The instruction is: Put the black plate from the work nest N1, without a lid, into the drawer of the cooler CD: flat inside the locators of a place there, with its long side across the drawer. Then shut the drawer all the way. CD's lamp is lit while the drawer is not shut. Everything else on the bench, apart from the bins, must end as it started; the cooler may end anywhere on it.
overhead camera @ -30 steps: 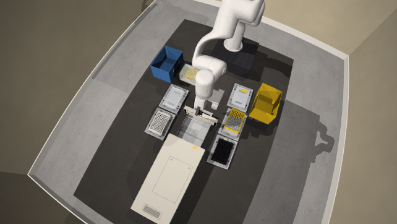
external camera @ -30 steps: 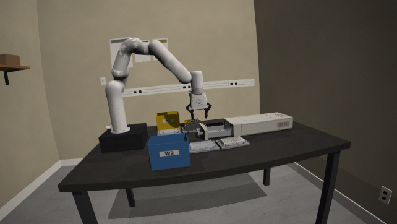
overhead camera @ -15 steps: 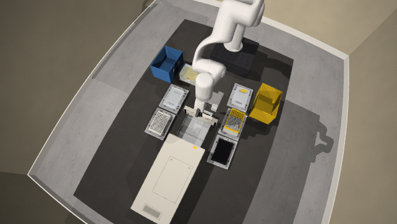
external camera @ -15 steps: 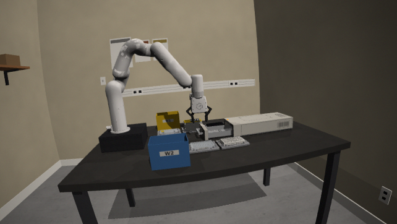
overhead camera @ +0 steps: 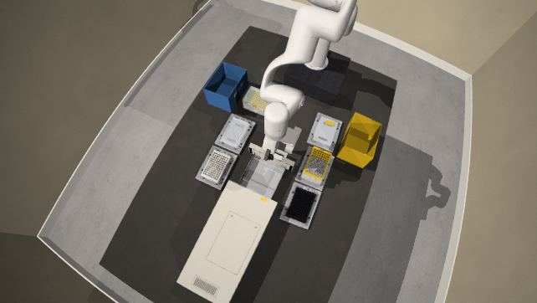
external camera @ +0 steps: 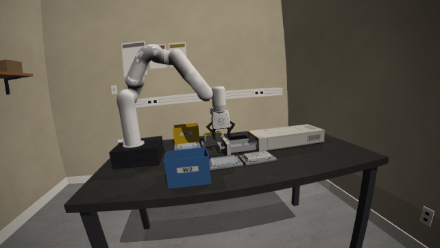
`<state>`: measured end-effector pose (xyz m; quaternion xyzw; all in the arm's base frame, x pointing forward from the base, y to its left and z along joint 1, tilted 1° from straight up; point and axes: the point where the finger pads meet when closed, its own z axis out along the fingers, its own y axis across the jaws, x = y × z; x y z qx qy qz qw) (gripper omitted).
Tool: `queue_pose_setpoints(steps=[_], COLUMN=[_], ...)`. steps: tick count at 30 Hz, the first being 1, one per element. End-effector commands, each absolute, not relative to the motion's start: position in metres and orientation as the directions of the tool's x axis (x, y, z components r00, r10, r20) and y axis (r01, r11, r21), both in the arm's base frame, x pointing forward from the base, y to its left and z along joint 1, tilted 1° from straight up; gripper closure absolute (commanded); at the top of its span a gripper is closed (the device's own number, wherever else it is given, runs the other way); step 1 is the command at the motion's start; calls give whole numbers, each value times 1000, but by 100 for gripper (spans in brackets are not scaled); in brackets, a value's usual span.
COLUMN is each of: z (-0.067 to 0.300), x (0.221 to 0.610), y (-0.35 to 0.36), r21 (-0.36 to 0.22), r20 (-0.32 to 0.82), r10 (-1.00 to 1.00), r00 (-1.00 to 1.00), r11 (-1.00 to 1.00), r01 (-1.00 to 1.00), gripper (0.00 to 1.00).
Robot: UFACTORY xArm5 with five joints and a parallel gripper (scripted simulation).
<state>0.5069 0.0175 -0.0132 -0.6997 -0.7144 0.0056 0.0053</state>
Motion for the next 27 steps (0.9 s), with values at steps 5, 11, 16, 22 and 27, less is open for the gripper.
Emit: queue_pose_setpoints(steps=[5, 11, 16, 22, 27], z=[-24, -31, -34, -34, -34], x=[509, 509, 509, 507, 502], y=[18, 18, 18, 18, 17], r21=[-11, -11, -11, -11, -11], r20=[0, 0, 0, 0, 0], r10=[1000, 1000, 1000, 1000, 1000], r00=[-21, -21, -21, -21, -21], r11=[21, 21, 21, 21, 21], r01=[1000, 1000, 1000, 1000, 1000], gripper=[12, 12, 12, 12, 12])
